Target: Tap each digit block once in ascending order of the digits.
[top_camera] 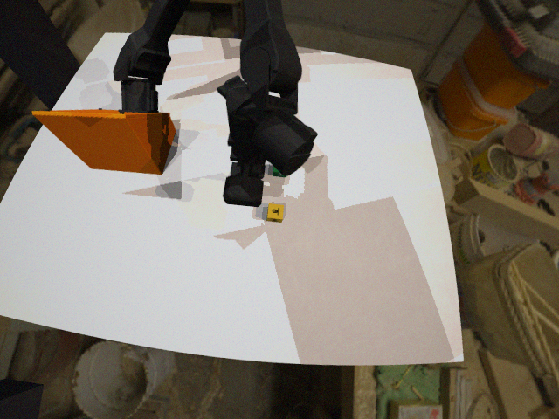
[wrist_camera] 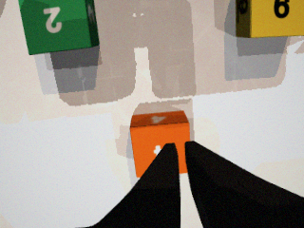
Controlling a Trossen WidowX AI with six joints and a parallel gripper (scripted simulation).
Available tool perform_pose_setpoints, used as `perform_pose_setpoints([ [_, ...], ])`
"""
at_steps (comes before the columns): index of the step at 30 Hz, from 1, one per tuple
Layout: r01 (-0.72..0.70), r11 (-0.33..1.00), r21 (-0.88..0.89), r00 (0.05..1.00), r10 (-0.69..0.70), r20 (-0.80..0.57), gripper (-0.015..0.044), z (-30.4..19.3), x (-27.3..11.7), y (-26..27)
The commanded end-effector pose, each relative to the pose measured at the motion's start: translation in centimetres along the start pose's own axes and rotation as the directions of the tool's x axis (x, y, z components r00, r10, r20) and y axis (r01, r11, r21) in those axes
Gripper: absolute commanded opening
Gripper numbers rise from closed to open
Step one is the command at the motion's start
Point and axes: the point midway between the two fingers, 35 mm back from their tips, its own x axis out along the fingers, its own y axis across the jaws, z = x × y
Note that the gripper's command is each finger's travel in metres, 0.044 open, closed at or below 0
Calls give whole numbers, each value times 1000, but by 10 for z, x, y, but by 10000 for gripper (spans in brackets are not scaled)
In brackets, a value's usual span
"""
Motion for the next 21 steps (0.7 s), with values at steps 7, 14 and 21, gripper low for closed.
perform_pose_setpoints([
  [7,-10,1000,9,1000,10,-8,20,-4,19,2],
  [14,-11,1000,9,1000,11,-8,20,-4,29,3],
  [21,-5,1000,2,1000,5,-3,20,-1,24,1],
])
